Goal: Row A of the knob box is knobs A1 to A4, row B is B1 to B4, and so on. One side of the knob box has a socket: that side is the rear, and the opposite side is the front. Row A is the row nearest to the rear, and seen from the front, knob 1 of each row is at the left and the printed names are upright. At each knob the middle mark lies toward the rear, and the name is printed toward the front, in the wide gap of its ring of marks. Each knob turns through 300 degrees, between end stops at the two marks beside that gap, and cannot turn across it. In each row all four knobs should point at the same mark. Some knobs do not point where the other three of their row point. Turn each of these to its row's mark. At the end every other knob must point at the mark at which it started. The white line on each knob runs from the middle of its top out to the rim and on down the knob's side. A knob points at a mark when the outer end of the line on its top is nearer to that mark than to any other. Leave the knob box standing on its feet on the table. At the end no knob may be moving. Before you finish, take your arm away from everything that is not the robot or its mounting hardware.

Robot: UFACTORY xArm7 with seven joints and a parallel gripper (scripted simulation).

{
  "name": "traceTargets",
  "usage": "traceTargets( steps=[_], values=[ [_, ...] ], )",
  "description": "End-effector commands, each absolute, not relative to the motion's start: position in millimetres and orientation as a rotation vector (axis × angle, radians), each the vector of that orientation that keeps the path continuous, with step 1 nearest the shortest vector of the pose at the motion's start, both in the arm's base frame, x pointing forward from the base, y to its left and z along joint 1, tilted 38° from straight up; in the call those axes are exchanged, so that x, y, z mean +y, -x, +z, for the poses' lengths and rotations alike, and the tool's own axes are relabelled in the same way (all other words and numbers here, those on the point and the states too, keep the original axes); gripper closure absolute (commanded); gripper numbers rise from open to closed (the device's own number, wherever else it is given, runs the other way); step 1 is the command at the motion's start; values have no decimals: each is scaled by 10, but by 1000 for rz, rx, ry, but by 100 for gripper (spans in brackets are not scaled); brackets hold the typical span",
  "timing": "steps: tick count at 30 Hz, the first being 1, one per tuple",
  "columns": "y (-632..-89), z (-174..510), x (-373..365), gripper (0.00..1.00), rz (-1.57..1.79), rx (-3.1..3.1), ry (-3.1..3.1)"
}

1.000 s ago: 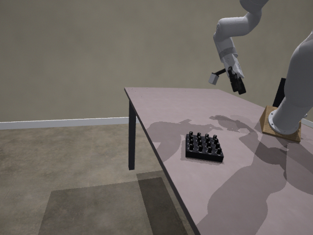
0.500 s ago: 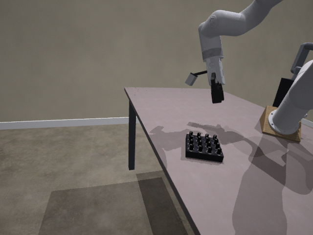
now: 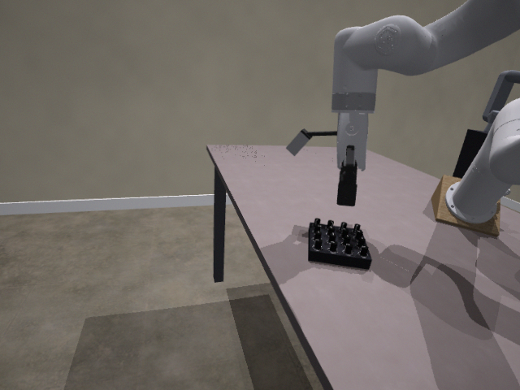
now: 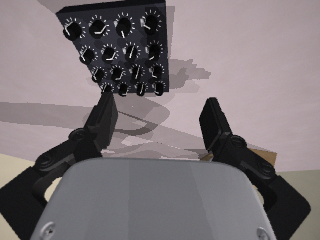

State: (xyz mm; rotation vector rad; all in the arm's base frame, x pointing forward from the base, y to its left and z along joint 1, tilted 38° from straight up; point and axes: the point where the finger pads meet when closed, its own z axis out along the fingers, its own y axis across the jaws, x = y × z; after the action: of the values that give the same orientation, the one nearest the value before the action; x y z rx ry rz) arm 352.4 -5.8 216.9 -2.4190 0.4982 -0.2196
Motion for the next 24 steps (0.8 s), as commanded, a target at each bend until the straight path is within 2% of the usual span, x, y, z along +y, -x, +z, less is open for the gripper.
traceTargets(
  steps=[1, 24],
  values=[
    [-3674, 2294, 186, 0, -315, 490, 2457],
    [-3732, 2375, 378, 0, -382, 478, 2476]
  ],
)
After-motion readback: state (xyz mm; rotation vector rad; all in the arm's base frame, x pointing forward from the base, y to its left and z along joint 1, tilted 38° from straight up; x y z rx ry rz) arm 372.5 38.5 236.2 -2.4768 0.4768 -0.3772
